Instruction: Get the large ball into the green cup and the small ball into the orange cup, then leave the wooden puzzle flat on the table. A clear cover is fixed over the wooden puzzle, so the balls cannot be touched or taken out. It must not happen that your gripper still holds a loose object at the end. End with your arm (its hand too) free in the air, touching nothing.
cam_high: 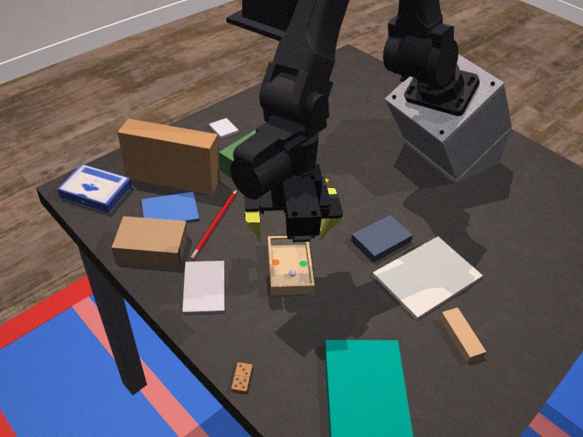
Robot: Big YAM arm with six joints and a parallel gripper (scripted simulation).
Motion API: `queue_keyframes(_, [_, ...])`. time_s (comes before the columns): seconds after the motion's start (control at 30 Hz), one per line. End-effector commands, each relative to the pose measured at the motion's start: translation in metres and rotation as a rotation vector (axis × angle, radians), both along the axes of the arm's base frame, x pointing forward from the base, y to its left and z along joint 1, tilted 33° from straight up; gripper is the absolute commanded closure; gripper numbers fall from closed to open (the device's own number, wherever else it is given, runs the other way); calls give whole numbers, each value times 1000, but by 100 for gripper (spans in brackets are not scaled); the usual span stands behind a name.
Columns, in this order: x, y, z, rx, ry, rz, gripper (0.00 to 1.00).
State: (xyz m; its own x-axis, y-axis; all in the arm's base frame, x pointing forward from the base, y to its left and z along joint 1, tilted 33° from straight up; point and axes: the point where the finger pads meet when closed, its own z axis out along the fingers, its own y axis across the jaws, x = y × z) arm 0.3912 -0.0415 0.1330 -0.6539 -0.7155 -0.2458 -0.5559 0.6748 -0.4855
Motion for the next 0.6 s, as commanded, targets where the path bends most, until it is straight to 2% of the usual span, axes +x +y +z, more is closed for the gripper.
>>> queue_keyframes(0.0, [3, 6, -4, 27, -11, -25, 0])
queue_keyframes(0.1, [0, 4, 5, 27, -29, -30, 0])
queue_keyframes(0.5, [0, 2, 5, 27, -28, -35, 0])
queue_keyframes(0.53, [0, 2, 5, 27, -28, -35, 14])
queue_keyframes(0.57, [0, 2, 5, 27, -28, -35, 14])
